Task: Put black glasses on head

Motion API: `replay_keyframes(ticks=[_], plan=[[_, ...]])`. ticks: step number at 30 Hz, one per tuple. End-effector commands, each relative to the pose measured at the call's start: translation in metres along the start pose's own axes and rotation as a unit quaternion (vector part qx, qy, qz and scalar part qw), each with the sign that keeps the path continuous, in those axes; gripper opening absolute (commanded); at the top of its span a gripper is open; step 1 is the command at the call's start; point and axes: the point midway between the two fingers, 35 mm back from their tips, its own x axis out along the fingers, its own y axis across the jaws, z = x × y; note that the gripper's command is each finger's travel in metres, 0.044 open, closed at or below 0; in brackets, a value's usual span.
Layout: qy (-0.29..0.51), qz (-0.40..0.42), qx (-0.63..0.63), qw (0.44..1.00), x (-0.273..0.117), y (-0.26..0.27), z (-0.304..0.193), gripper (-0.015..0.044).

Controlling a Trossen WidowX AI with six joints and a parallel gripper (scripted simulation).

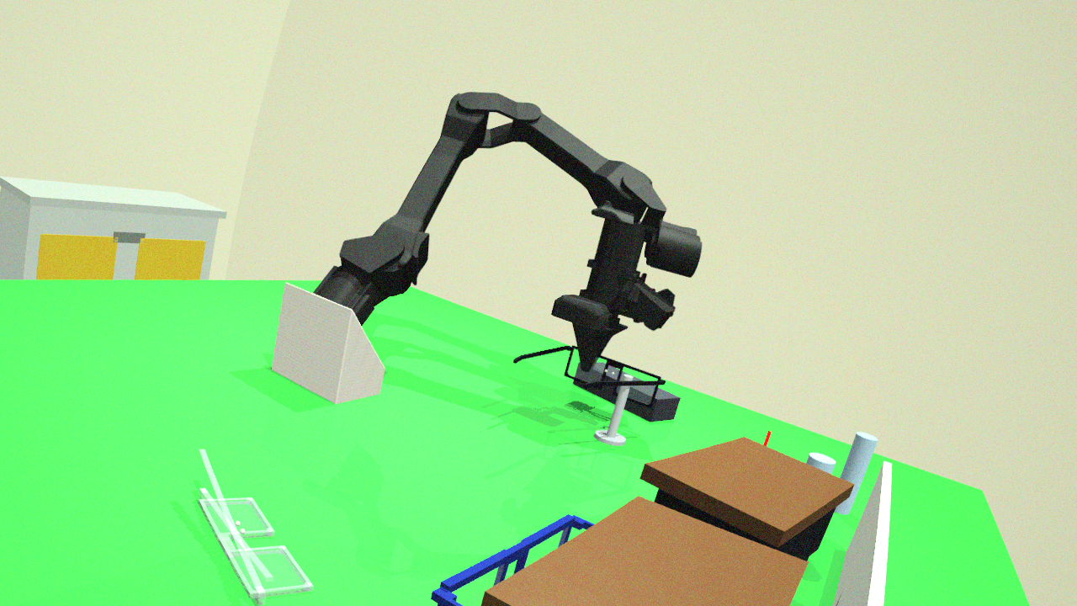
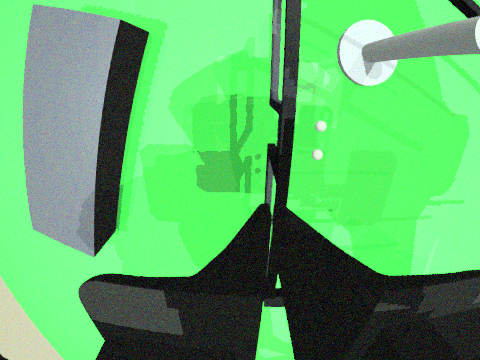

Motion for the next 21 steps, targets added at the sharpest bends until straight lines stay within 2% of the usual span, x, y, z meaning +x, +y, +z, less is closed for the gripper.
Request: replay_keyframes(ticks=[1,21], plan=[[-0.003,0.001,-0.002,1.000,-0.002,0.002,-0.004,0.0000],[-0.003,0.002,-0.002,1.000,-0.002,0.007,-0.017,0.0000]])
